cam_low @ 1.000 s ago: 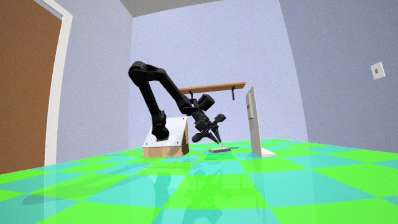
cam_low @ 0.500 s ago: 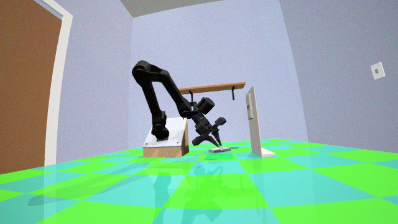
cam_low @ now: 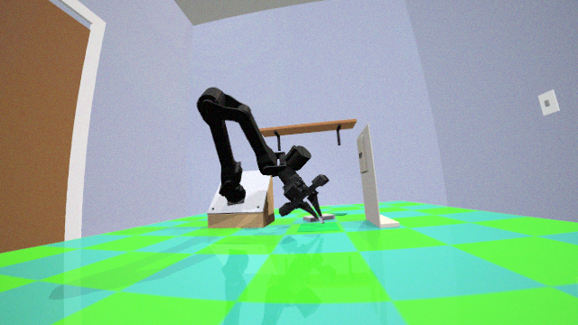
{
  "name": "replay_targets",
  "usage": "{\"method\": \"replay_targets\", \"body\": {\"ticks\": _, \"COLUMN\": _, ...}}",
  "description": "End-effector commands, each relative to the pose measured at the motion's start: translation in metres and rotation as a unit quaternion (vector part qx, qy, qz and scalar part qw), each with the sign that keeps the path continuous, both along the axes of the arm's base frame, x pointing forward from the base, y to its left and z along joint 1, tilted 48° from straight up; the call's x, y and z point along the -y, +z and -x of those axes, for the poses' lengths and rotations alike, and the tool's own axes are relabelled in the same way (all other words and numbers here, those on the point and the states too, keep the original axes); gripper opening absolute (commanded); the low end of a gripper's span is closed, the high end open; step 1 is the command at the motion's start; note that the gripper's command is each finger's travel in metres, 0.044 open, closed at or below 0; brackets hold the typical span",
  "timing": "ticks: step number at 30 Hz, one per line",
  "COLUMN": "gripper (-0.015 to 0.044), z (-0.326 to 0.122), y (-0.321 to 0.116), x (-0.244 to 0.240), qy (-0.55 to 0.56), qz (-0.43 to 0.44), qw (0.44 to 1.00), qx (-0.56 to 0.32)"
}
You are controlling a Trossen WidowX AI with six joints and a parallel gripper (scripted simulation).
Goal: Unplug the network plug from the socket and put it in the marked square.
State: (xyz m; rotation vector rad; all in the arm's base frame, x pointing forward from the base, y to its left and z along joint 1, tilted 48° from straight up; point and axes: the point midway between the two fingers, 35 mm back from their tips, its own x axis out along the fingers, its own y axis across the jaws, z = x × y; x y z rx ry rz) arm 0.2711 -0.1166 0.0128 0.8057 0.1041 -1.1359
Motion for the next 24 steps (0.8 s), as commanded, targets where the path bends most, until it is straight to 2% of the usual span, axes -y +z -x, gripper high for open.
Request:
{"method": "replay_targets", "body": {"ticks": 1, "gripper": 0.0000, "z": 0.0020, "y": -0.0031, "x": 0.0027, "qy": 0.003, "qz": 0.001, "qw": 1.000, "qx": -0.003}}
{"method": "replay_targets", "body": {"ticks": 21, "gripper": 0.0000, "z": 0.0031, "y": -0.0054, "x": 0.0080, "qy": 0.001, "qz": 0.002, "qw": 1.000, "qx": -0.001}}
{"method": "replay_targets", "body": {"ticks": 24, "gripper": 0.0079, "z": 0.0031, "y": -0.0054, "x": 0.0080, "qy": 0.001, "qz": 0.002, "qw": 1.000, "qx": -0.001}}
